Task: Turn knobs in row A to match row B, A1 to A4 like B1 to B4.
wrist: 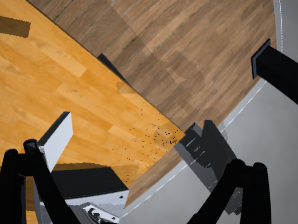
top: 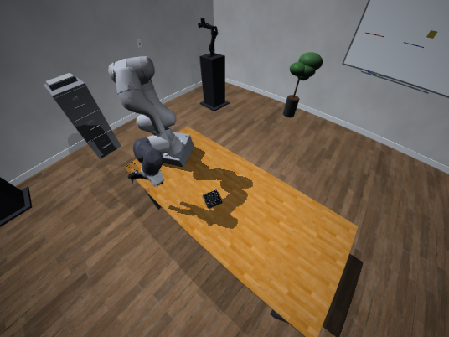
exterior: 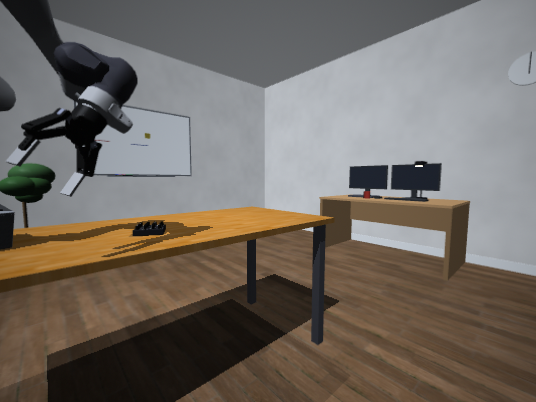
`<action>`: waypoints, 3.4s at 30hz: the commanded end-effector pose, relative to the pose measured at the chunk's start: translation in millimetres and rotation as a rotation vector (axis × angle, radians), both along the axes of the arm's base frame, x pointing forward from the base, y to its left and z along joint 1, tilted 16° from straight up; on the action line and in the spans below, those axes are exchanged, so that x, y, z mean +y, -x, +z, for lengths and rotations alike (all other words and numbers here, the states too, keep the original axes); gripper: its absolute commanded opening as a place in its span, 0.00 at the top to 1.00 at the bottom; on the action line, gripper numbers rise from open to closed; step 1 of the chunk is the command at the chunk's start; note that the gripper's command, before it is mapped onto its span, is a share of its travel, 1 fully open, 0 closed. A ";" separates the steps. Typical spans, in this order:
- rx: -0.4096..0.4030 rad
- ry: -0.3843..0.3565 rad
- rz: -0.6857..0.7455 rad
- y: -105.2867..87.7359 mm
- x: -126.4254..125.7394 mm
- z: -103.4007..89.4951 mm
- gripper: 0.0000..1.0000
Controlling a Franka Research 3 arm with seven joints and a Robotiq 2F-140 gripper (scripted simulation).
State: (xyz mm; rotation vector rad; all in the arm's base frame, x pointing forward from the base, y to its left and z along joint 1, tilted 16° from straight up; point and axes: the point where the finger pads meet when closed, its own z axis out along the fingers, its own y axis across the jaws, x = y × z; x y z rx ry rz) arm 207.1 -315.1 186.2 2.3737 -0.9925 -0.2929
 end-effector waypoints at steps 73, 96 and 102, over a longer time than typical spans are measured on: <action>-0.426 -0.242 0.412 -294.4 287.0 -152.3 0.00; -0.426 -0.242 0.412 -294.4 287.0 -152.3 0.00; -0.426 -0.242 0.412 -294.4 287.0 -152.3 0.00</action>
